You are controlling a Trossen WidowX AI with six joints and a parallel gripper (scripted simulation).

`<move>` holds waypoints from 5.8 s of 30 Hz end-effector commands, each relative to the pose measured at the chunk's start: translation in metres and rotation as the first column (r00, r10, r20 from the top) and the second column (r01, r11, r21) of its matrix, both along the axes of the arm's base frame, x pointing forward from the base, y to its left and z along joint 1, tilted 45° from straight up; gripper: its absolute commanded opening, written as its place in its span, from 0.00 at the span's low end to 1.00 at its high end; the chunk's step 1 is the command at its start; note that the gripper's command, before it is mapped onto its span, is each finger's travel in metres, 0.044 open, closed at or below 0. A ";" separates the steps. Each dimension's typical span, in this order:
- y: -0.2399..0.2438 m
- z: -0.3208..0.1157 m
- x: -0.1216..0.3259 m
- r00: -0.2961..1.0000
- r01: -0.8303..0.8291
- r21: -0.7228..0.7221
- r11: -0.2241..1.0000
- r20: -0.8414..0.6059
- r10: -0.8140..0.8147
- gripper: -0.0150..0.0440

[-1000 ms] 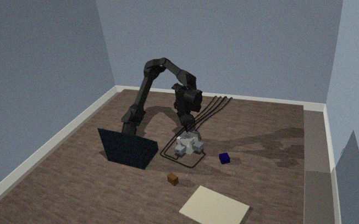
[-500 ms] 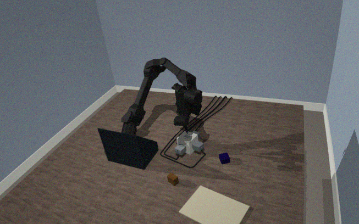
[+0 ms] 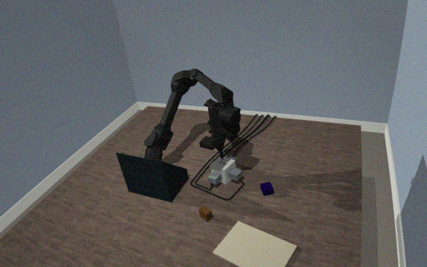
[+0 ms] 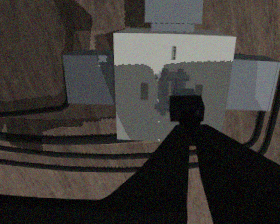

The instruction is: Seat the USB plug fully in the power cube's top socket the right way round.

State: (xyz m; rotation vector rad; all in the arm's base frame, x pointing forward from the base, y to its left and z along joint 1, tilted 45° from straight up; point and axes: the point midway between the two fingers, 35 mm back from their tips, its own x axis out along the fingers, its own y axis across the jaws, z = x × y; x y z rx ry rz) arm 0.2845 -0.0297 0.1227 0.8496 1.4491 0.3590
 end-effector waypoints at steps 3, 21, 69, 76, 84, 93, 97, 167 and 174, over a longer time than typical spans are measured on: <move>0.000 -0.001 0.000 0.984 0.128 0.016 0.992 -0.123 -0.125 0.25; 0.000 -0.001 0.000 0.800 0.451 -0.019 0.892 -0.434 -0.414 0.25; 0.000 -0.001 0.000 -0.016 0.810 -0.374 0.452 -0.784 -0.620 0.25; 0.001 0.000 0.000 -0.006 0.811 -0.366 0.456 -0.785 -0.619 0.25; 0.001 -0.001 0.000 -0.008 0.812 -0.364 0.456 -0.788 -0.615 0.25; 0.003 -0.001 0.001 -0.010 0.813 -0.362 0.456 -0.792 -0.610 0.25; 0.003 -0.001 0.001 -0.011 0.814 -0.361 0.456 -0.794 -0.608 0.25; 0.011 -0.005 0.002 -0.025 0.822 -0.341 0.455 -0.821 -0.570 0.25; 0.012 -0.005 0.002 -0.026 0.823 -0.339 0.455 -0.824 -0.566 0.25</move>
